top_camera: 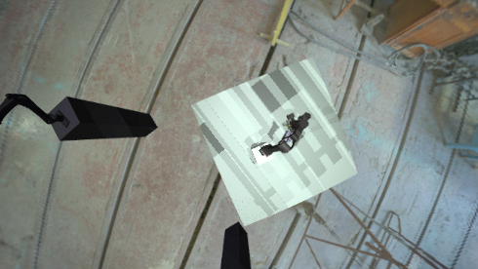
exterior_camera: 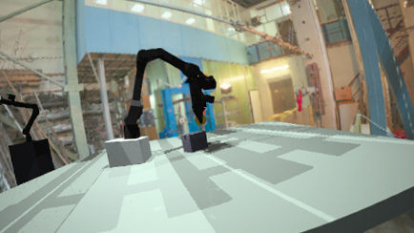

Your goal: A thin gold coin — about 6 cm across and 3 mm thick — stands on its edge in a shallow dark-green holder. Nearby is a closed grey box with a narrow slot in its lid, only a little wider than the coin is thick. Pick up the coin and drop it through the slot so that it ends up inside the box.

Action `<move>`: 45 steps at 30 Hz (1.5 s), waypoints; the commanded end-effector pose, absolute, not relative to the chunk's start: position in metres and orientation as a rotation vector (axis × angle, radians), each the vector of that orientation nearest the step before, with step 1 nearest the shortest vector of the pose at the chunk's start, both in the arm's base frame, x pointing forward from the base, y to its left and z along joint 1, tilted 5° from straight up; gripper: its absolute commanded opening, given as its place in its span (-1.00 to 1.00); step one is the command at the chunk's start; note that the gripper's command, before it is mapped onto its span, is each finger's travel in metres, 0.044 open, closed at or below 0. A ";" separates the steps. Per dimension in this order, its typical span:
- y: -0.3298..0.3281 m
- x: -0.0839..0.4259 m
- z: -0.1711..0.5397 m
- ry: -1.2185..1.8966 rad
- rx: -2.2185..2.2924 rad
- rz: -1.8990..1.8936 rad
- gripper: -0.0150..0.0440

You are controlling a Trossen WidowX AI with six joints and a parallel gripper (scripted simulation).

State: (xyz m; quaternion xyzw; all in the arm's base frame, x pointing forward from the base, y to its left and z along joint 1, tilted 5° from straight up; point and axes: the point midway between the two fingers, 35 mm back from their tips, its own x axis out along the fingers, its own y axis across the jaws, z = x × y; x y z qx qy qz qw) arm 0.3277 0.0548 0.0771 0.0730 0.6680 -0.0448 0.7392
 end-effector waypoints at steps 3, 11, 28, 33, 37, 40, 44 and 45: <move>0.055 0.329 0.078 1.465 -0.026 0.074 -0.49; 0.054 0.330 0.078 1.446 -0.249 0.273 -0.49; 0.045 0.327 0.078 1.427 -0.373 0.384 -0.49; 0.034 0.320 0.077 1.428 -0.374 0.384 -0.49; 0.025 0.315 0.077 1.429 -0.375 0.383 -0.49; 0.019 0.311 0.076 1.429 -0.375 0.383 -0.49; 0.010 0.305 0.075 1.430 -0.376 0.383 -0.49; 0.008 0.303 0.075 1.430 -0.376 0.383 -0.49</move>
